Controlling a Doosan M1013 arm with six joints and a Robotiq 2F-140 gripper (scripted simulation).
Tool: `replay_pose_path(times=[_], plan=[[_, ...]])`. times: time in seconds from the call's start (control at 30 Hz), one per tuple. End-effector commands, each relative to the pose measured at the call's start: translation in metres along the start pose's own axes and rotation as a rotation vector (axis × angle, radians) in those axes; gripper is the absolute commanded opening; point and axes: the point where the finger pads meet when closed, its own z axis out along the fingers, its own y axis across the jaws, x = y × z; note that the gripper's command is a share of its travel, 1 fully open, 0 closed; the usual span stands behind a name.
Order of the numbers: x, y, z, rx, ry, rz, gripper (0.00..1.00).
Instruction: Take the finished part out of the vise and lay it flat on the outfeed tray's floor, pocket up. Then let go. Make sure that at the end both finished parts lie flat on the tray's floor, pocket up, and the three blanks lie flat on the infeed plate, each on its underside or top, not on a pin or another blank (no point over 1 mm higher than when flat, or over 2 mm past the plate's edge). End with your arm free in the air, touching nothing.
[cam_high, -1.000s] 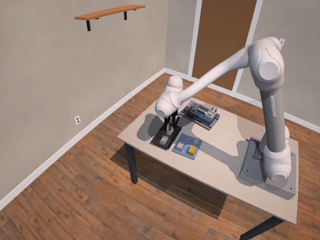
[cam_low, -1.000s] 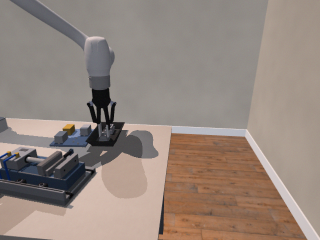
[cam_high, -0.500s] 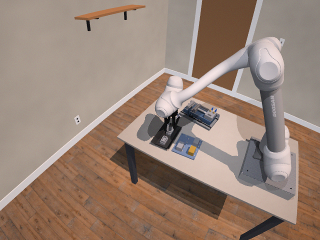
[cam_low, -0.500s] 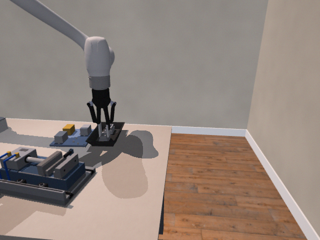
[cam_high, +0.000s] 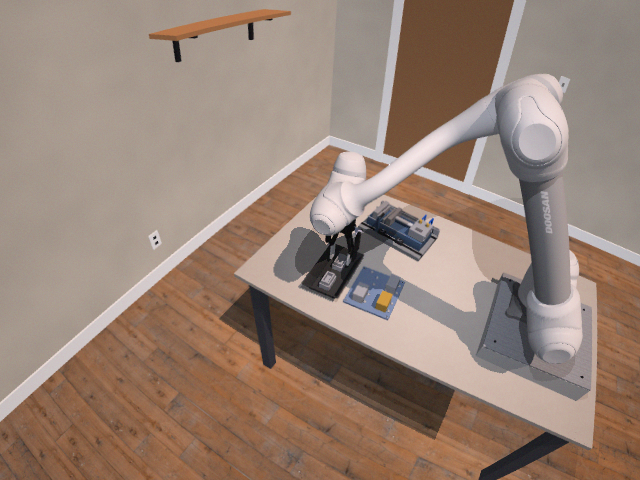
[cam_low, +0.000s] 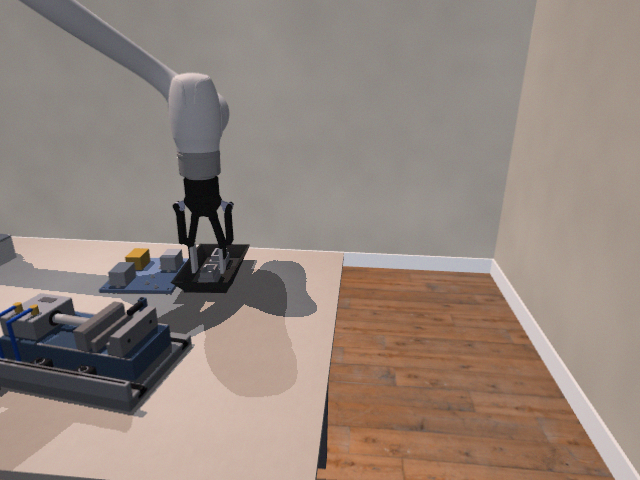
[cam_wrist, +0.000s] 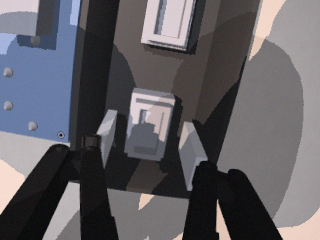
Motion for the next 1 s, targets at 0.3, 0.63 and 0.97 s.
replay_pose_path(times=[0.3,0.63,0.97], plan=[[0.0000,0.0000,-0.0002,0.000,0.000,0.000,0.40],[0.0000,0.0000,-0.0002,0.000,0.000,0.000,0.40],[0.0000,0.0000,-0.0039,0.000,0.000,0.000,0.40]])
